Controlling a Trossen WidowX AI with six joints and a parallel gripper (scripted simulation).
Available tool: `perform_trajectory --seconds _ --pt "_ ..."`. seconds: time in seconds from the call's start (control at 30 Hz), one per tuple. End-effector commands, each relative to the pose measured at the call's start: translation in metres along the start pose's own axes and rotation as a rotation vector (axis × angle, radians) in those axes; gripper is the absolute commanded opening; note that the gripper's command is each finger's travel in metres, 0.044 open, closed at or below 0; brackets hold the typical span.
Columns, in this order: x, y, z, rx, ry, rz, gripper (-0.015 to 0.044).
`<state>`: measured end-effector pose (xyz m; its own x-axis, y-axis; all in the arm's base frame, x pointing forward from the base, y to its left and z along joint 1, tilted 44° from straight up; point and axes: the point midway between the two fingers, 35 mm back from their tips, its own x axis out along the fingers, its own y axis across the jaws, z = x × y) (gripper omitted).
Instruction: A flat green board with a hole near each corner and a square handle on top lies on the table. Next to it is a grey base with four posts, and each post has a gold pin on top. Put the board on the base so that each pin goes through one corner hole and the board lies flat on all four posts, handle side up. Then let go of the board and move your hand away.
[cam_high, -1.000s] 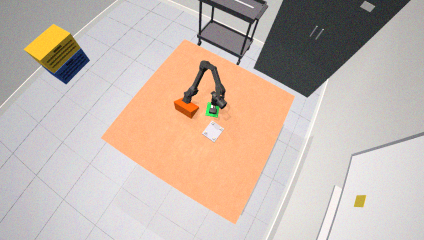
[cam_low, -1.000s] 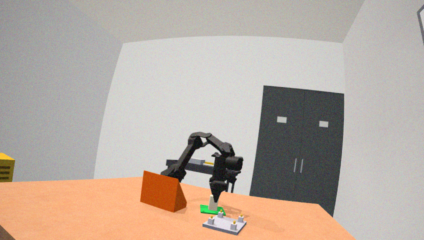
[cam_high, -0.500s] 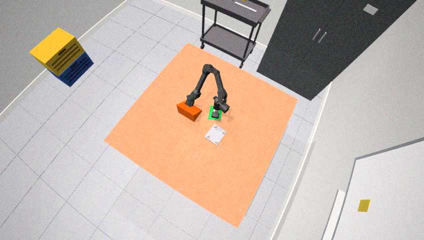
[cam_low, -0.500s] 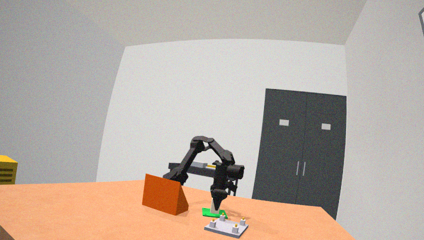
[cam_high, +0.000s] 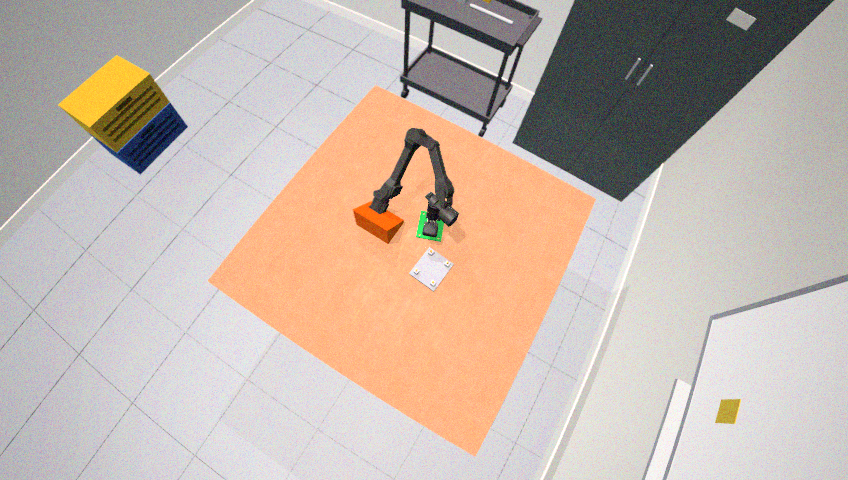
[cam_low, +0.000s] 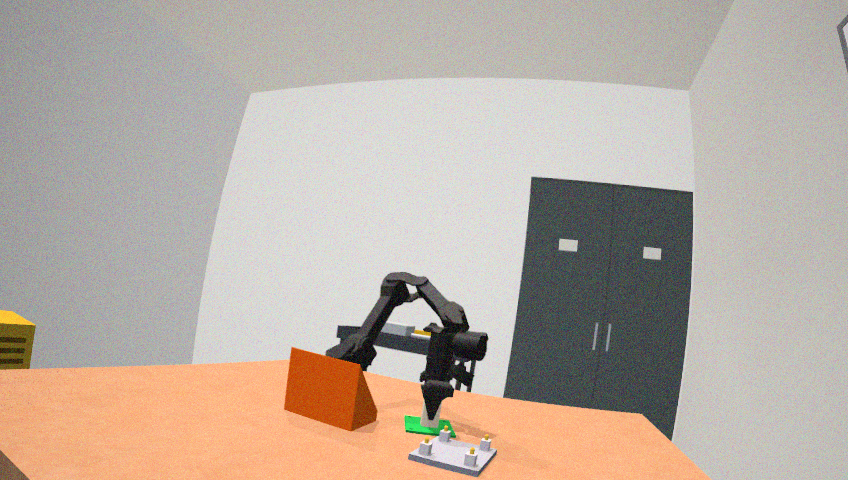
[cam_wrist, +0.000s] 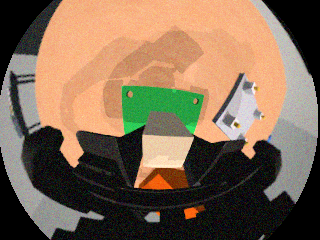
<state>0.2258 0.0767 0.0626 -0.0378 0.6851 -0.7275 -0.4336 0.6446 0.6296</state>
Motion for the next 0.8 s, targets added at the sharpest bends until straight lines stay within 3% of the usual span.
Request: perform_trajectory --seconds 0.0,0.07,0.23,0.77 --pt "0.000 0.001 0.000 0.002 -0.002 0.004 0.0151" --pt "0.000 0.001 0.000 0.002 -0.002 0.004 0.0138" --pt "-0.005 0.000 0.001 0.003 -0.002 0.002 0.0006" --pt "-0.045 -0.003 0.003 0.004 0.001 -0.004 0.0000"
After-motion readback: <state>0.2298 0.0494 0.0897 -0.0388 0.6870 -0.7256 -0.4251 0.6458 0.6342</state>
